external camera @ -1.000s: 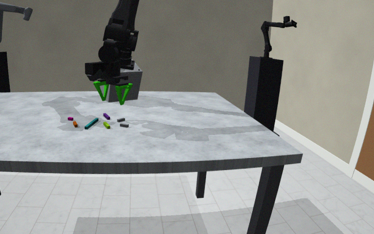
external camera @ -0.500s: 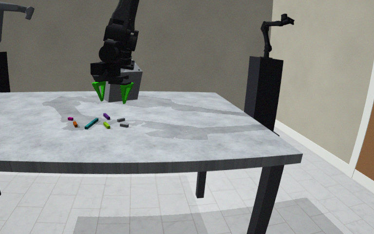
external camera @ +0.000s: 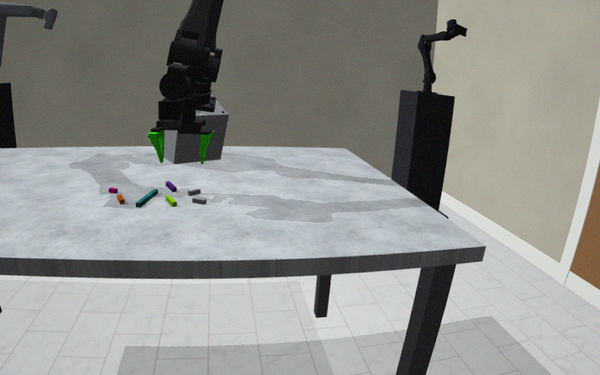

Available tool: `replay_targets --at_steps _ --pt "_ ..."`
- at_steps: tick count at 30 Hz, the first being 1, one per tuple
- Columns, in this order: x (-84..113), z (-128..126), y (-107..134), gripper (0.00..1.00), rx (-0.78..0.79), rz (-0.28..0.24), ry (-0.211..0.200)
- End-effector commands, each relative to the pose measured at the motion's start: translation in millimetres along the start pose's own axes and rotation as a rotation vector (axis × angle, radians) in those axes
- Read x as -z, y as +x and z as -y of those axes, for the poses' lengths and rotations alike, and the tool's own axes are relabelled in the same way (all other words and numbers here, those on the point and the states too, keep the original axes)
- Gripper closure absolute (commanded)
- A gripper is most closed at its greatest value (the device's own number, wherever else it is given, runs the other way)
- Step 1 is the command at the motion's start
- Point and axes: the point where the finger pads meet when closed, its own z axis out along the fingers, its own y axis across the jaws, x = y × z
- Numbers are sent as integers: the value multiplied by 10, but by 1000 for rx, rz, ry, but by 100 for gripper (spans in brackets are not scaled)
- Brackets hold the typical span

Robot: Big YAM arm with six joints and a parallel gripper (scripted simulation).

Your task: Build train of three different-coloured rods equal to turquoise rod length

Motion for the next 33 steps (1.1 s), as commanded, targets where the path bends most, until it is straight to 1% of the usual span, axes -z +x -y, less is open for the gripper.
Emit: replay_targets --at_steps 1,5,8,33 --pt "52 10 -110 0 96 32 0" --pt "54 14 -50 0 138 29 0" --pt "71 8 -102 0 140 37 0" --pt "69 8 -101 0 139 37 0"
